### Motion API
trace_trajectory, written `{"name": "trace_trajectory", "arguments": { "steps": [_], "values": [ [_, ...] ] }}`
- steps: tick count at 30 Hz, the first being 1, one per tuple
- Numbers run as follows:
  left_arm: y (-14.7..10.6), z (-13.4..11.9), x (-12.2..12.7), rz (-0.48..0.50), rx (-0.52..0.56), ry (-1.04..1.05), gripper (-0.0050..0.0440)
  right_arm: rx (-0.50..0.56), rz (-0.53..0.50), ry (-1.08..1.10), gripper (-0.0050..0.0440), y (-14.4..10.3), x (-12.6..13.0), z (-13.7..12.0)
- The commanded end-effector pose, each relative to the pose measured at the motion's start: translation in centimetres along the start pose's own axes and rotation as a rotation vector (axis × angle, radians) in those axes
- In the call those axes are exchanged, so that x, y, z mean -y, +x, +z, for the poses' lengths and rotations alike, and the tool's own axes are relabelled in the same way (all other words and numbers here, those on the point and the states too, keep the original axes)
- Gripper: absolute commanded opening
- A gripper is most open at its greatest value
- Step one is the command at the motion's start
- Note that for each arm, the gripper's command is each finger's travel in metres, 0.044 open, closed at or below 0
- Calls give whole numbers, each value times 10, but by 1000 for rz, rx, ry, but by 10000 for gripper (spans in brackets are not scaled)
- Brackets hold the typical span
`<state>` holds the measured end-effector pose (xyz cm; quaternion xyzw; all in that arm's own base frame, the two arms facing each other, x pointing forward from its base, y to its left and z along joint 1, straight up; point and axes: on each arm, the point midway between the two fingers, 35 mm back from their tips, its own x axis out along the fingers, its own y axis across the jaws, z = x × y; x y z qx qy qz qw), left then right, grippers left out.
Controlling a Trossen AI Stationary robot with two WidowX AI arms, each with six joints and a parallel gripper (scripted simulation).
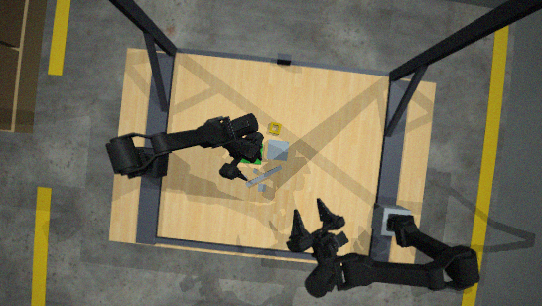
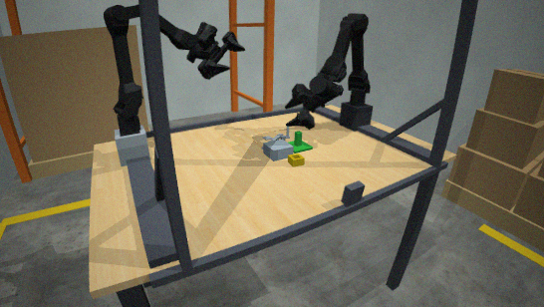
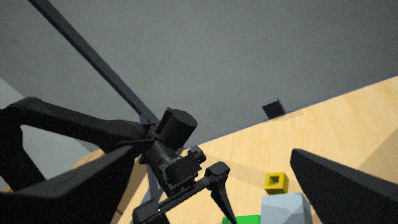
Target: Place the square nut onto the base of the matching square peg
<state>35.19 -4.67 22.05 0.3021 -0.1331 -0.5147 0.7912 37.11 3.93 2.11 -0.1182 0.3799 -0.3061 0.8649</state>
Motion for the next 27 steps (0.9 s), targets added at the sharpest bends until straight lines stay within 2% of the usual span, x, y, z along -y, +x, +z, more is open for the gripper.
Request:
{"name": "trace_trajectory", "arguments": {
  "steps": [1, 18, 24, 27],
  "values": [
    [-1, 7, -5, 5, 2, 27, 440, 15, 9, 21, 440, -4, 1, 8],
    [-1, 7, -5, 5, 2, 27, 440, 15, 9, 21, 440, -4, 1, 8],
    [-3, 8, -10, 14, -49, -25, 440, -31, 43, 105, 300, 1, -13, 13],
    [-6, 4, -10, 18, -117, -114, 440, -95, 87, 224, 300, 3, -29, 20]
  ]
}}
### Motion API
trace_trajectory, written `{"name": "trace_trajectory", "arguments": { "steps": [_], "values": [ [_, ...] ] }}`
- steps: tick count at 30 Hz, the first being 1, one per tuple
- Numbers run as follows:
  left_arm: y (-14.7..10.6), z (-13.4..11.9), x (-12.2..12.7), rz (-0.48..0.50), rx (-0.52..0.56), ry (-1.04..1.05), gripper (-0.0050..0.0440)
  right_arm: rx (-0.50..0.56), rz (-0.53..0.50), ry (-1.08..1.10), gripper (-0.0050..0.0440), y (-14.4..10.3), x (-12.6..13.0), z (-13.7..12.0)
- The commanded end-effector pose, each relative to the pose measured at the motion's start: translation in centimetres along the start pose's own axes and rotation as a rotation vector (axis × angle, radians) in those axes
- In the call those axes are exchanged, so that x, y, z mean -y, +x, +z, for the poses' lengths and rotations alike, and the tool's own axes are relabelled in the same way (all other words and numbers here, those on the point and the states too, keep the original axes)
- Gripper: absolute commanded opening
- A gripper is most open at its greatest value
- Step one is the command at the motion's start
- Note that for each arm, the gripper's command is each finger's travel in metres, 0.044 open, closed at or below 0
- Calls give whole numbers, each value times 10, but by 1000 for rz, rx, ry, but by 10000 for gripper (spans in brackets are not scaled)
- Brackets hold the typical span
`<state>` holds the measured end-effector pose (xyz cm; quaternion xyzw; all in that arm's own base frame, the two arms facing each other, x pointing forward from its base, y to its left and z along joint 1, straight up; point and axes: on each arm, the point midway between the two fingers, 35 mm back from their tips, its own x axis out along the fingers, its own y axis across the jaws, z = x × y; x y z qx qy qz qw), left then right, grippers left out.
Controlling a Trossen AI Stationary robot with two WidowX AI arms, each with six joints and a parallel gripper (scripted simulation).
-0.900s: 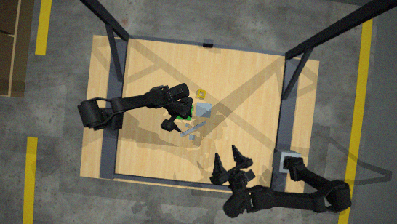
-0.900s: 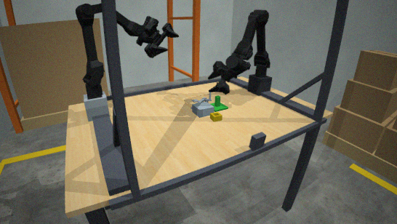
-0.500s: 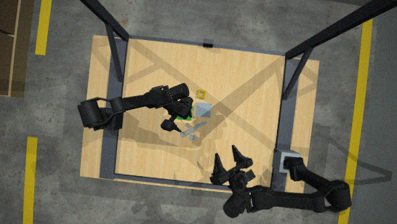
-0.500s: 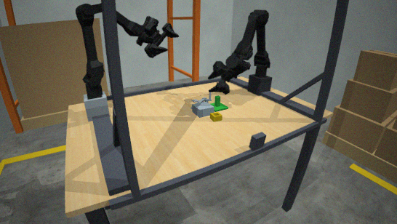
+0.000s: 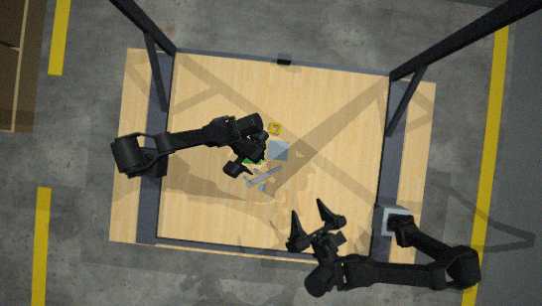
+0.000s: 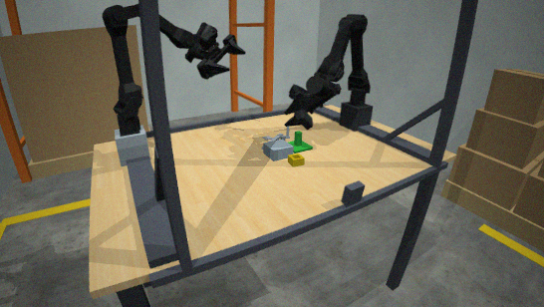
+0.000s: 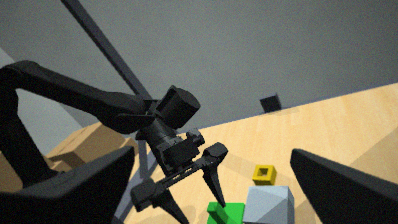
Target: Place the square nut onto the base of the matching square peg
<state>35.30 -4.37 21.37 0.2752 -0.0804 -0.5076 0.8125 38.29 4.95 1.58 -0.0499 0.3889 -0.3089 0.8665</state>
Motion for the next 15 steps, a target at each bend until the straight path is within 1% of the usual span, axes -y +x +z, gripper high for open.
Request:
{"name": "trace_trajectory", "arguments": {
  "steps": [1, 5, 7, 8, 11, 15],
  "values": [
    [-6, 12, -12, 16, -70, -19, 440, -60, 51, 149, 300, 1, -21, 16],
    [-11, 10, -17, 35, -159, -69, 440, -176, 98, 343, 300, 3, -45, 23],
    [-11, 10, -17, 35, -159, -69, 440, -176, 98, 343, 300, 3, -45, 23],
    [-11, 5, -12, 20, -181, -130, 440, -202, 105, 383, 300, 4, -50, 25],
    [-16, 7, -11, 25, -243, -177, 440, -306, 121, 540, 300, 4, -68, 30],
    [-21, 5, -1, 6, -308, -275, 440, -427, 120, 712, 300, 2, -85, 35]
  ]
}}
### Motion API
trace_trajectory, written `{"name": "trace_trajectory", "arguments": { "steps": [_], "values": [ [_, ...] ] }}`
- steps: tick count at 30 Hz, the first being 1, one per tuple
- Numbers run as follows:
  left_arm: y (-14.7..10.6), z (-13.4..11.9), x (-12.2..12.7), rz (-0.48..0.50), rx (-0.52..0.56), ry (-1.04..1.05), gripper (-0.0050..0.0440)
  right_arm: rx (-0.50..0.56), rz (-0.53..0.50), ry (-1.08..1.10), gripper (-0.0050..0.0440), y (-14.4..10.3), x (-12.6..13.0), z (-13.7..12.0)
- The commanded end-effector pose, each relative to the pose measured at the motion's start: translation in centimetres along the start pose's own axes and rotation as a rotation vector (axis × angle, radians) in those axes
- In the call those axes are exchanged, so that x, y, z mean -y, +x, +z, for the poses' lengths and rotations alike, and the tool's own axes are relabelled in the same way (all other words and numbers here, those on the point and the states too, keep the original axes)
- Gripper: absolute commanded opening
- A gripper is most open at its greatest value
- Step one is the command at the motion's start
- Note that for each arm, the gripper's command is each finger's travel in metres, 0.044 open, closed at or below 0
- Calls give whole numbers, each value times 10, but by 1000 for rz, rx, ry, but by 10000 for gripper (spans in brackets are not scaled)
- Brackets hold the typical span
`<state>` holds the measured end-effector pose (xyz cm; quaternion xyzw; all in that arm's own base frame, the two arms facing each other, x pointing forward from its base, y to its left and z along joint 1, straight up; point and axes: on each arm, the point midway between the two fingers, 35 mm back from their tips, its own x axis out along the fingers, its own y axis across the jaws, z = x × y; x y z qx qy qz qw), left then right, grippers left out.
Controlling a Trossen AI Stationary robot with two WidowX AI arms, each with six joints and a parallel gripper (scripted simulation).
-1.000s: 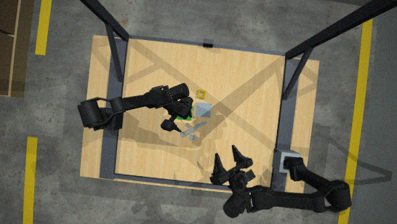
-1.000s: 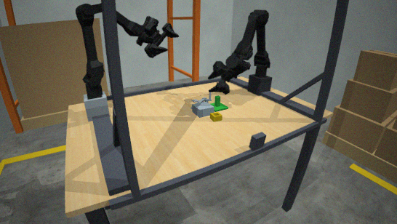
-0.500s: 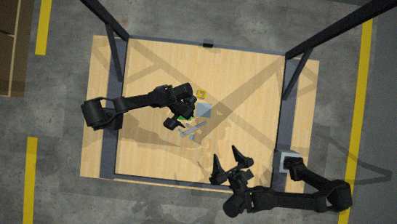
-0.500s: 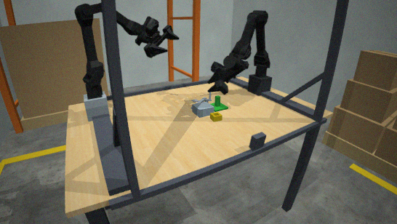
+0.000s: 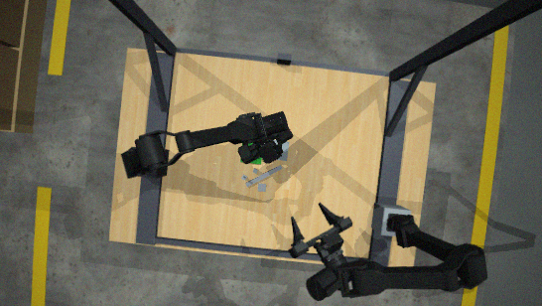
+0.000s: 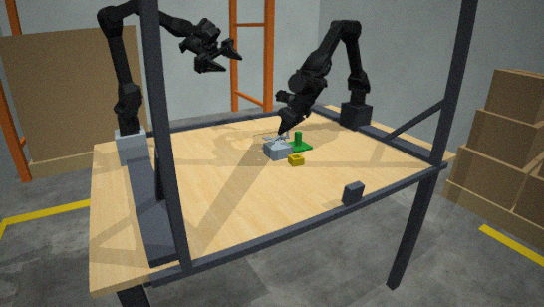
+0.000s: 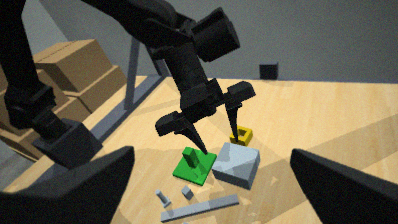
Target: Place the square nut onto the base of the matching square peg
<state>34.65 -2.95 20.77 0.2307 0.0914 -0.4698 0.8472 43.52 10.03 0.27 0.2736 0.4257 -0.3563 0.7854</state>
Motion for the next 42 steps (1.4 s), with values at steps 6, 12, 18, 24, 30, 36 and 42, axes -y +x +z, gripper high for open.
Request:
{"name": "trace_trajectory", "arguments": {
  "steps": [6, 12, 18, 24, 30, 36, 42],
  "values": [
    [-16, 3, 19, -60, -137, -171, 440, -230, -45, 397, 300, -7, -41, -4],
    [-19, 0, 29, -88, -178, -238, 440, -325, -100, 558, 300, -8, -53, -13],
    [-22, 1, 32, -93, -191, -252, 440, -422, -230, 696, 300, -3, -60, -48],
    [-21, 1, 33, -95, -190, -254, 440, -446, -289, 738, 300, 1, -60, -61],
    [-21, 1, 33, -95, -189, -254, 440, -445, -287, 739, 300, 7, -61, -61],
    [-19, -3, 35, -106, -191, -268, 440, -442, -306, 730, 300, 25, -53, -74],
    [-19, -3, 35, -106, -191, -268, 440, -443, -298, 732, 300, 32, -55, -77]
  ]
}}
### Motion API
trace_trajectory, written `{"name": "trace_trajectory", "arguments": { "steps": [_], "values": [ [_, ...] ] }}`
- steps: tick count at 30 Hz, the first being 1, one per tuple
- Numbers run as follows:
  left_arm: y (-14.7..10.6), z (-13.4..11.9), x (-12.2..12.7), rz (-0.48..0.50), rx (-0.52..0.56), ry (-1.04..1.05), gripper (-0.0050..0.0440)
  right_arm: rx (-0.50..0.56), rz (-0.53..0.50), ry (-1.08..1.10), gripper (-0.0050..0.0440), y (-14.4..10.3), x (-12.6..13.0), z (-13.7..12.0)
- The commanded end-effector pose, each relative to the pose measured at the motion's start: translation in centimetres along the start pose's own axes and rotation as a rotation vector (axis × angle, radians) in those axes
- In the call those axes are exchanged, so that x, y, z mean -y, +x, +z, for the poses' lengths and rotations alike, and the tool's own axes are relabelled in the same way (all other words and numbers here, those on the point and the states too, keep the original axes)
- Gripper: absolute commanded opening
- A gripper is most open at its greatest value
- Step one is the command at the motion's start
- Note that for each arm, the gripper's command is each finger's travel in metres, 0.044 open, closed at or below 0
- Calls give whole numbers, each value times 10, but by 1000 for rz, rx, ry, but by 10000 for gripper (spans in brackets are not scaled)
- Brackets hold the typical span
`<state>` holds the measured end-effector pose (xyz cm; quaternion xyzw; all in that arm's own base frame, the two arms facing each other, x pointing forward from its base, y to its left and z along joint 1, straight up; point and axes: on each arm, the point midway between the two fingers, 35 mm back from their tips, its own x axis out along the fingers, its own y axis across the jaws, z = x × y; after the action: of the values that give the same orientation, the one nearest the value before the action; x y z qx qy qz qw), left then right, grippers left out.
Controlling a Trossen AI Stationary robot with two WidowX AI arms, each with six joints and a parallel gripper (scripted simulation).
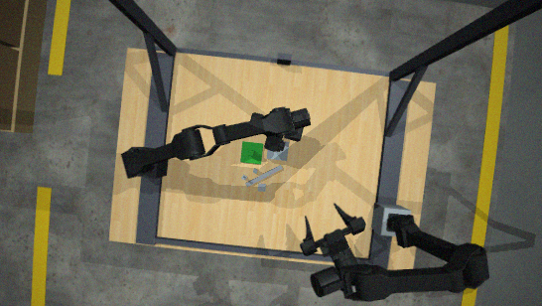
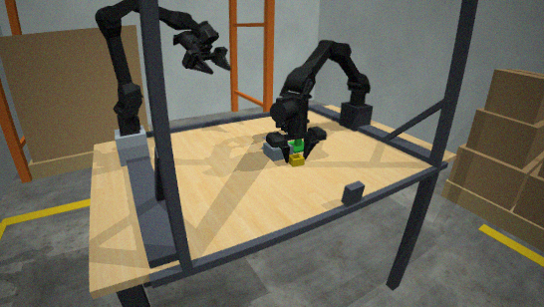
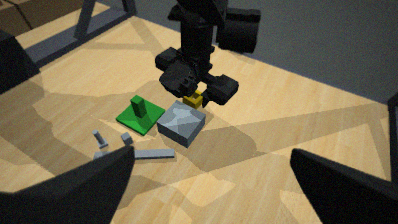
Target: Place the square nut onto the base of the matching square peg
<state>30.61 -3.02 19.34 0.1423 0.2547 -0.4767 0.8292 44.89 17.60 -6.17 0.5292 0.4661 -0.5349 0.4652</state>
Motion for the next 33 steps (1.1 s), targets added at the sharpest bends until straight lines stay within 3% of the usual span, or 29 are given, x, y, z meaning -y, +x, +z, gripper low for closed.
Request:
{"name": "trace_trajectory", "arguments": {
  "steps": [1, 3, 7, 18, 26, 27, 29, 33],
  "values": [
    [-5, 7, -1, 17, 5, 26, 440, -16, 22, 0, 300, -6, -5, -4],
    [-5, 7, -1, 17, 5, 26, 440, -15, 19, 0, 300, -2, -4, -3],
    [-5, 7, -1, 17, 5, 26, 440, -24, 40, 0, 240, -13, -8, -5],
    [-5, 7, -1, 17, 5, 26, 440, -24, 40, 0, 194, -13, -8, -5],
    [-5, 7, -1, 17, 5, 26, 440, -24, 40, 0, 140, -13, -8, -5],
    [-5, 7, -1, 17, 5, 26, 440, -24, 40, 0, 116, -13, -8, -5],
    [-5, 7, -1, 17, 5, 26, 440, -24, 40, 0, 158, -15, -8, -5],
    [-5, 7, -1, 17, 5, 26, 440, -37, 64, 0, 158, -46, -12, -7]
  ]
}}
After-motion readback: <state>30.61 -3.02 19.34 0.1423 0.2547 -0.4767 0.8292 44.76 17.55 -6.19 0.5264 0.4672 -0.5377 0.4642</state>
